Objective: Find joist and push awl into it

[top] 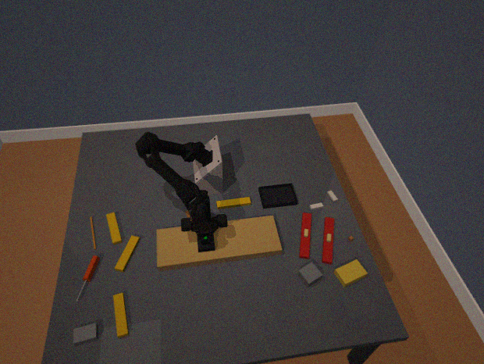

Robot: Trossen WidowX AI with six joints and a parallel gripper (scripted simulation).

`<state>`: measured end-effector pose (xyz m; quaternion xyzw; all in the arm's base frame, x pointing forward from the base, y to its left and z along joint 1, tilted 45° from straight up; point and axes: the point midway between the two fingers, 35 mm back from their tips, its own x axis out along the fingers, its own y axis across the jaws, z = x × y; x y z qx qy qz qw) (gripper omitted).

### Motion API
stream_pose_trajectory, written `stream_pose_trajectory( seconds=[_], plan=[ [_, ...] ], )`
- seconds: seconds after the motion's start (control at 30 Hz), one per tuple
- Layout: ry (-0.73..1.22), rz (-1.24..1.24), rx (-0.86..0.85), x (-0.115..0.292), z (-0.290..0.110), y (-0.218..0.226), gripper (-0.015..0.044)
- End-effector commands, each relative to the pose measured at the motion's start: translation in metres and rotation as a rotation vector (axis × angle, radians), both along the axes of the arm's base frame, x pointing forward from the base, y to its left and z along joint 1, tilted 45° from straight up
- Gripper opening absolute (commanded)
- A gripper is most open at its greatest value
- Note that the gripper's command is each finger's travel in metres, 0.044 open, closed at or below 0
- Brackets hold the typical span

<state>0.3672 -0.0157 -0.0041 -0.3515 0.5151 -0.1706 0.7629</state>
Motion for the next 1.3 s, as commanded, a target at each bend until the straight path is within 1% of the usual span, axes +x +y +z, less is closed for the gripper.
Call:
stream_pose_trajectory(
  seconds=[0.0, 1.27],
  plan=[
    [0.007, 0.007, 0.007, -0.002, -0.014, 0.014, 0.0000],
    [0.006, 0.008, 0.014, -0.016, -0.097, 0.097, 0.0000]
  ],
)
